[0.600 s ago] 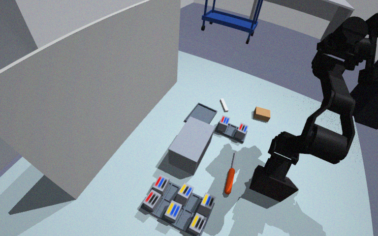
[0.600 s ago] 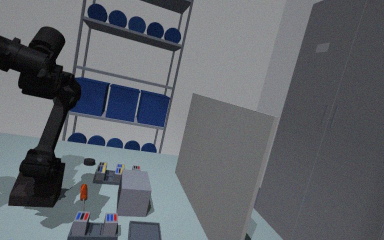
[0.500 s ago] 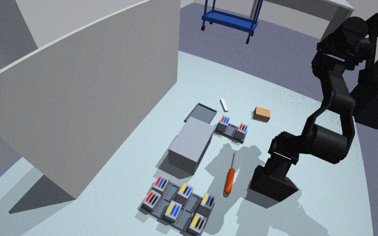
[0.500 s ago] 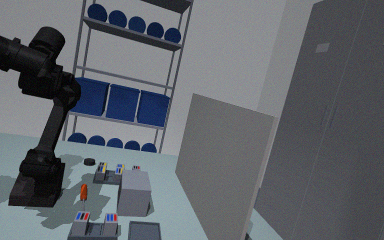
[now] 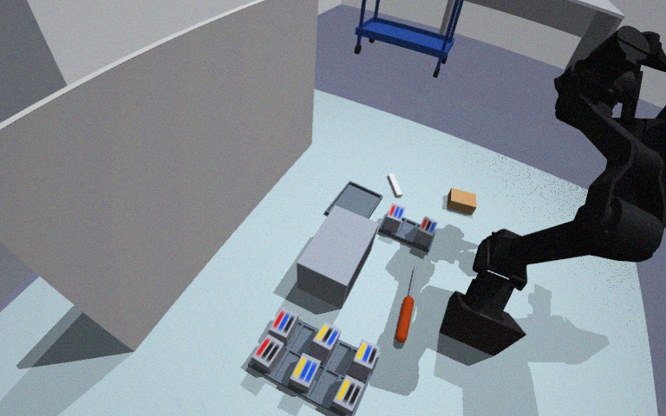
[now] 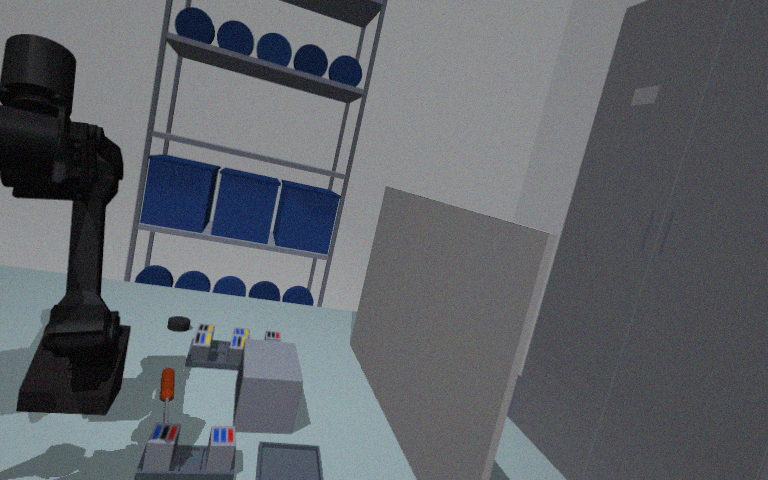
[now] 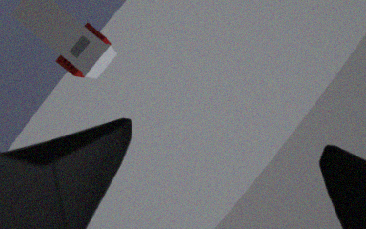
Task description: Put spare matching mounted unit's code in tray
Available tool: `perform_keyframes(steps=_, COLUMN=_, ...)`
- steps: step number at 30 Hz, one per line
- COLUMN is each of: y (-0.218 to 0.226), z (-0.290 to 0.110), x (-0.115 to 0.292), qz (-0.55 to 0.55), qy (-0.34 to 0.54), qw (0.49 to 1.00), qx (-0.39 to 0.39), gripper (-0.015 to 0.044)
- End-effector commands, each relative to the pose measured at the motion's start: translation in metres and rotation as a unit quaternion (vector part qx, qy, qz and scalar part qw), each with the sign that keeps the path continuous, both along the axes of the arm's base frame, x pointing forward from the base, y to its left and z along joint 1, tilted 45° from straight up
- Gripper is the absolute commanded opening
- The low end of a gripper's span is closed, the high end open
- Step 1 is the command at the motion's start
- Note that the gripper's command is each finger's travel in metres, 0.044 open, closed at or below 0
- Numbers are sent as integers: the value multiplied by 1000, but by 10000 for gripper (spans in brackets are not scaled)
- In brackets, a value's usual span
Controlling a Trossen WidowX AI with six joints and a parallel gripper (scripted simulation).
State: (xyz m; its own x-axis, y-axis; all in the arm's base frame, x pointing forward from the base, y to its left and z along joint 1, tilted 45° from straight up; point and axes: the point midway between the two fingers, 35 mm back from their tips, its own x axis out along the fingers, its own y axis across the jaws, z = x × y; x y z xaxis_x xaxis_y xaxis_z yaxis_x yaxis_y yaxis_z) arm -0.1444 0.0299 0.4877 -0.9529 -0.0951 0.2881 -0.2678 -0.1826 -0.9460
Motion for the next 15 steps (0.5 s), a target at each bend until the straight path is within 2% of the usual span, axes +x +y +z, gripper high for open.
perform_keyframes(steps=1, y=-63, z=16, x=6, qz=95, qy=9, qw=995, qx=4, gripper=440)
perform_keyframes(steps=9, y=-183, z=24, x=59, qz=297, qy=1, qw=955, qx=10, gripper=440)
perform_keyframes(steps=15, y=-230, z=18, x=101, qz=385, qy=-15, qw=923, qx=17, gripper=440)
